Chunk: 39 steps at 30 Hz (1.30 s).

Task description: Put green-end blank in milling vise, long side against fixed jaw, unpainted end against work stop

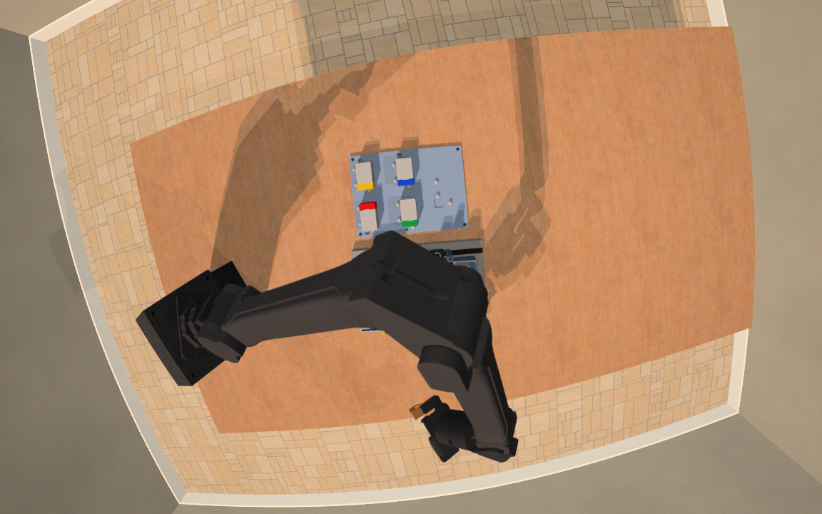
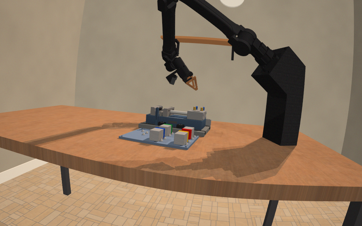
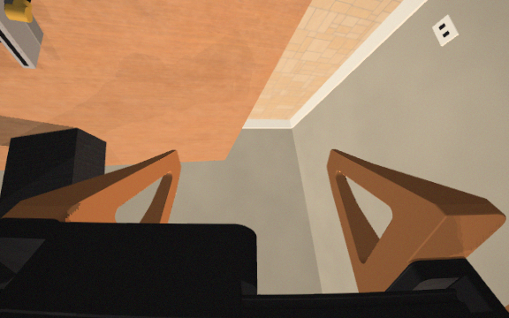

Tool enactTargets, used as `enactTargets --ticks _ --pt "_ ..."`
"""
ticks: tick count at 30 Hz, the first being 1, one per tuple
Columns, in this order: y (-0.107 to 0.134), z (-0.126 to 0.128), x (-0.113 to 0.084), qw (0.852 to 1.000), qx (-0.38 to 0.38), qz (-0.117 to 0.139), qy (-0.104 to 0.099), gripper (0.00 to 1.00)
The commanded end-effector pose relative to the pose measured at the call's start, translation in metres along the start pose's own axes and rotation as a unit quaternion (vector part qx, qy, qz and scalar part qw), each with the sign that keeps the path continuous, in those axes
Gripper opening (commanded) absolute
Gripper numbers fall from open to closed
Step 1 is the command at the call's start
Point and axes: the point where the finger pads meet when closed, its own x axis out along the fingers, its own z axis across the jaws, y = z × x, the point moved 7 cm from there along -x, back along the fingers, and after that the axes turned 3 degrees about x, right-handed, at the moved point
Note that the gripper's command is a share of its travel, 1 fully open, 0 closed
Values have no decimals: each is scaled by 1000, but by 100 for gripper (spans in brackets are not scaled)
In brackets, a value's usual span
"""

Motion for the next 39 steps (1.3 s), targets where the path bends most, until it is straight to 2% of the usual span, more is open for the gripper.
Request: enactTargets --ticks 1,18,22,25,28,29,31,34,37,38,39 --pt "1 -2 -3 1000 2 -2 3 100" --pt "-2 -4 -6 1000 1 -4 7 100" --pt "-12 14 -12 1000 -2 -5 8 100" --pt "-26 35 -24 1000 1 -8 13 100" --pt "-48 73 -45 999 7 -19 24 100" --pt "-48 73 -45 999 7 -19 24 100" --pt "-64 108 -63 999 12 -33 34 100" --pt "-64 108 -63 999 12 -33 34 100" --pt "-80 171 -96 997 24 -64 46 100" --pt "-80 171 -96 997 24 -64 46 100" --pt "-83 195 -108 995 29 -78 48 100"
